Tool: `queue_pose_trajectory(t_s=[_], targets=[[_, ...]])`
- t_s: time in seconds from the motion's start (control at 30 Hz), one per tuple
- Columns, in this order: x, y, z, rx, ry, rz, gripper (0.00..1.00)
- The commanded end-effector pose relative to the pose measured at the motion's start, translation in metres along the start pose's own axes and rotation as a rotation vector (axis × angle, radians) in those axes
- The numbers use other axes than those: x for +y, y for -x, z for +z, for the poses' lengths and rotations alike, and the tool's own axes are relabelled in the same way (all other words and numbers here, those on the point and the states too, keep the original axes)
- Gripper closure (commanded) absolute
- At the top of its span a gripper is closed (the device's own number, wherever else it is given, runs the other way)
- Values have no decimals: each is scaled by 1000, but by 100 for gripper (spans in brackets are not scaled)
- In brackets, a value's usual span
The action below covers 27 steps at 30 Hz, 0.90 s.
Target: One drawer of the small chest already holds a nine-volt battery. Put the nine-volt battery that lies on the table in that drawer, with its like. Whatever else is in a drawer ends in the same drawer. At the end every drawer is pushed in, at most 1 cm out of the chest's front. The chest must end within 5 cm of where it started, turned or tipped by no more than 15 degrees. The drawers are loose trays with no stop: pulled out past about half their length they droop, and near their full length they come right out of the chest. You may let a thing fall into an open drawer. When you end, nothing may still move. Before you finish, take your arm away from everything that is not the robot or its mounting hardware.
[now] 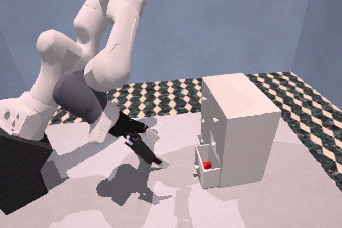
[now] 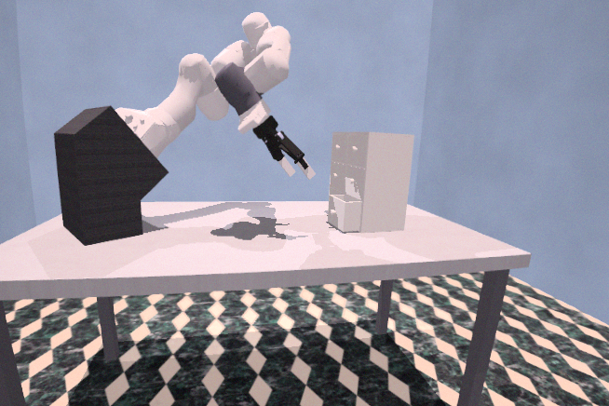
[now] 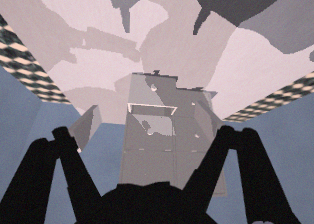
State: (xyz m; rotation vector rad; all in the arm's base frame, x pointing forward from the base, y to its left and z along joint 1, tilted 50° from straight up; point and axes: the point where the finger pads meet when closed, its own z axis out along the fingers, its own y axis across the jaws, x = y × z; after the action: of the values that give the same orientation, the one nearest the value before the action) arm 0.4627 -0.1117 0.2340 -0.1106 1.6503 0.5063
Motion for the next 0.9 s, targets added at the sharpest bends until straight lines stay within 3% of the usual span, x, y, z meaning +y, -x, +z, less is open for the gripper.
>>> queue_pose_trajectory(t_s=[0.0, 0.27, 0.33, 0.37, 0.53, 0.87], targets=[[-8, -20, -6, 233, -14, 152, 0], [-8, -14, -13, 453, 13, 112, 0], [-8, -14, -13, 453, 13, 112, 0], [-8, -14, -14, 505, 12, 130, 0], [-9, -12, -16, 625, 17, 151, 0], [-9, -10, -18, 700, 21, 154, 0]])
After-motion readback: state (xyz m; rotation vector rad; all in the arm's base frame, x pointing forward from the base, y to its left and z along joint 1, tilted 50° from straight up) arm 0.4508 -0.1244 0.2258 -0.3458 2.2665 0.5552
